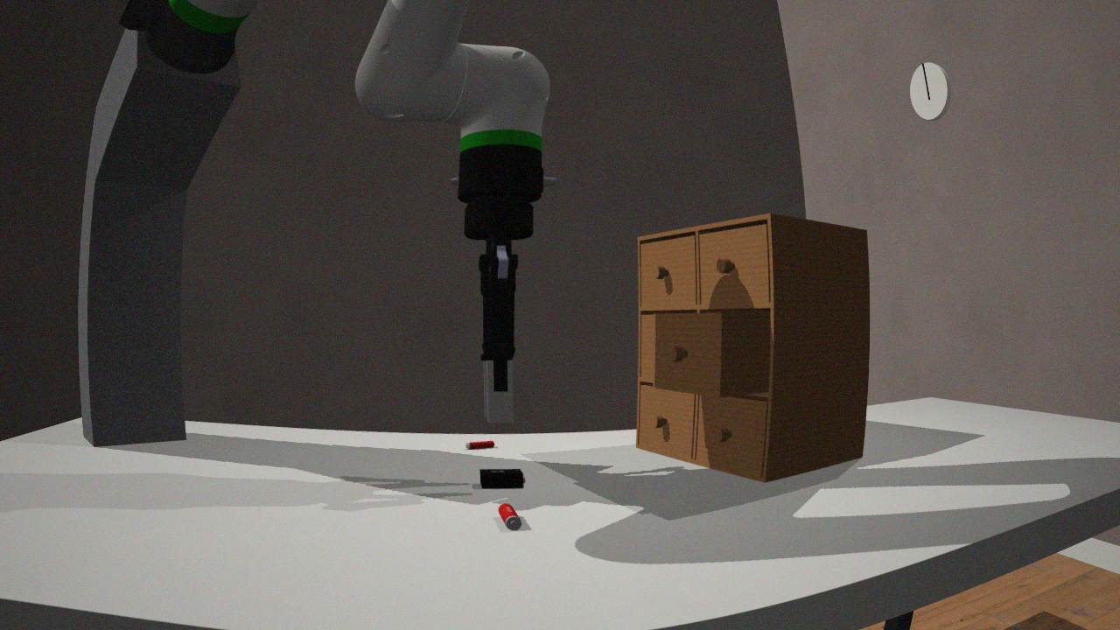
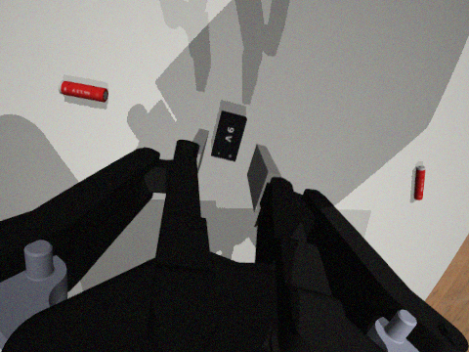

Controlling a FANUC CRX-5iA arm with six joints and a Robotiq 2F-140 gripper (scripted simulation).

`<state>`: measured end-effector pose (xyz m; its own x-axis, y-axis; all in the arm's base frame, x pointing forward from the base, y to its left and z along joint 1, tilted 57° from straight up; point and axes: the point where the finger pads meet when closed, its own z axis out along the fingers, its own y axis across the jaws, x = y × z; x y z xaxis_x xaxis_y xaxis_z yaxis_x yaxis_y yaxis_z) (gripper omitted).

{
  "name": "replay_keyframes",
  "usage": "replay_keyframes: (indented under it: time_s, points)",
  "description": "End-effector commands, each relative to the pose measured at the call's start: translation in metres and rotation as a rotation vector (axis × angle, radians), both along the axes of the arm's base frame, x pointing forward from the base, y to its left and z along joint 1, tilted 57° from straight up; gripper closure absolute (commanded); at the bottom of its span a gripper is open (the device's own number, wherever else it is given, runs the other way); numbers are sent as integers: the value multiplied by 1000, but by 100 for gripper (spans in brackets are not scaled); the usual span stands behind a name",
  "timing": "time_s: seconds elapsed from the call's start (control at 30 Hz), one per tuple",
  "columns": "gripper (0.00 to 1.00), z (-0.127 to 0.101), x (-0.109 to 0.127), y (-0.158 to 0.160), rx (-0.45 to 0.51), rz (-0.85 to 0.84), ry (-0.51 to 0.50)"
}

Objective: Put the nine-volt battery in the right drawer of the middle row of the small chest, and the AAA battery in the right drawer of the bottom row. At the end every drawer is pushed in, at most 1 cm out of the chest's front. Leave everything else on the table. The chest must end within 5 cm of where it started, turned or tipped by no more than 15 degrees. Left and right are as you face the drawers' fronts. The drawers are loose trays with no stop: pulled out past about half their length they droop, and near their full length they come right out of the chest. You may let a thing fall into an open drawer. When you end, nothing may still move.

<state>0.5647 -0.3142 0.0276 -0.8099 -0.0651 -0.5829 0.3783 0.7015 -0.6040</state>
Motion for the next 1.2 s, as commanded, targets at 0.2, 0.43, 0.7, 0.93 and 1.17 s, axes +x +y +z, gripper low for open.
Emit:
replay_keyframes:
  time_s: [0.2,0.43,0.7,0.93,1.17]
  points:
    - [74,-3,3,-4,-7,8,12]
    - [74,-12,11,-16,-7,8,12]
    - [74,-22,21,-30,-7,8,12]
    - [74,-26,24,-35,-7,8,12]
    - [74,-27,25,-37,-7,8,12]
